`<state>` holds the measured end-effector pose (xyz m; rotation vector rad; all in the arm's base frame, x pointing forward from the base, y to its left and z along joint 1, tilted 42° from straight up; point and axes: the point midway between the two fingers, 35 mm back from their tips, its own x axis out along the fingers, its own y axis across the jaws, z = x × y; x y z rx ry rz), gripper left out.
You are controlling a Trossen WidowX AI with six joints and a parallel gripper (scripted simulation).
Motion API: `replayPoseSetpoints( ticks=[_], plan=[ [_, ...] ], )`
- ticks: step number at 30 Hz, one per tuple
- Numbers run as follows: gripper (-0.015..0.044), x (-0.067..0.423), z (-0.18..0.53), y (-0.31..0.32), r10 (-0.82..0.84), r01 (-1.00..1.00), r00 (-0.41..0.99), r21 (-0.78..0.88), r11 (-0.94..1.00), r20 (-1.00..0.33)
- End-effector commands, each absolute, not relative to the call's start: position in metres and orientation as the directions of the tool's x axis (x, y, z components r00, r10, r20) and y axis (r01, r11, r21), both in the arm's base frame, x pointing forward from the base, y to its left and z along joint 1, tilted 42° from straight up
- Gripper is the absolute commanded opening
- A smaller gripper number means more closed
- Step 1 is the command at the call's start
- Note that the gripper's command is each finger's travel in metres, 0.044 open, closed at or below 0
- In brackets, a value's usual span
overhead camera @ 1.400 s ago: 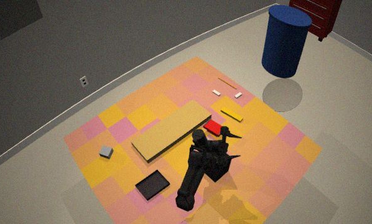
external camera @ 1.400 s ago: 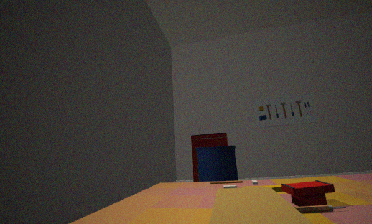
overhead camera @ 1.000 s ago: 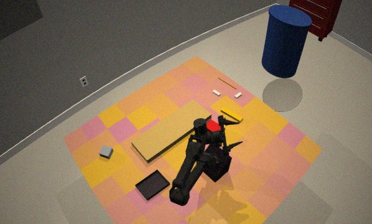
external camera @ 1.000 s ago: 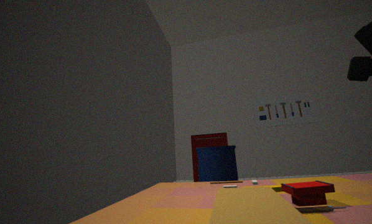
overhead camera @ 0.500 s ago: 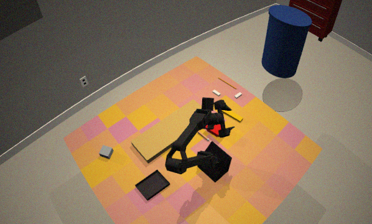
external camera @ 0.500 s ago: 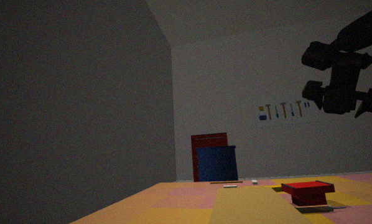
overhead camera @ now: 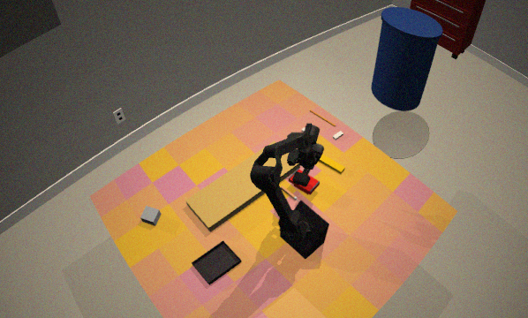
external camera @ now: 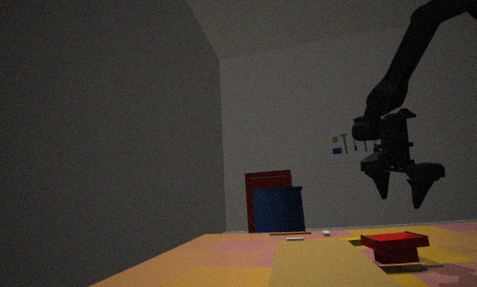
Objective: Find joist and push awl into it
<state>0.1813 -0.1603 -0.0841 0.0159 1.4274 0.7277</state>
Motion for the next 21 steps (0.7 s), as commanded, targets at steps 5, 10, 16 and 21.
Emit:
replayPoseSetpoints(
  ticks=[5, 10, 16, 21],
  plan=[
    [0.0440, 0.201, -0.114, -0.131, 0.673, -0.246, 0.028, 0.648, 0.721, -0.739],
    [0.0440, 0.201, -0.114, -0.131, 0.673, -0.246, 0.028, 0.648, 0.721, -0.739],
    [0.0440, 0.204, -0.116, -0.133, 0.673, -0.246, 0.028, 0.648, 0.721, -0.739],
    [0.0440, 0.208, -0.118, -0.135, 0.673, -0.246, 0.028, 0.648, 0.721, -0.739]
  ],
)
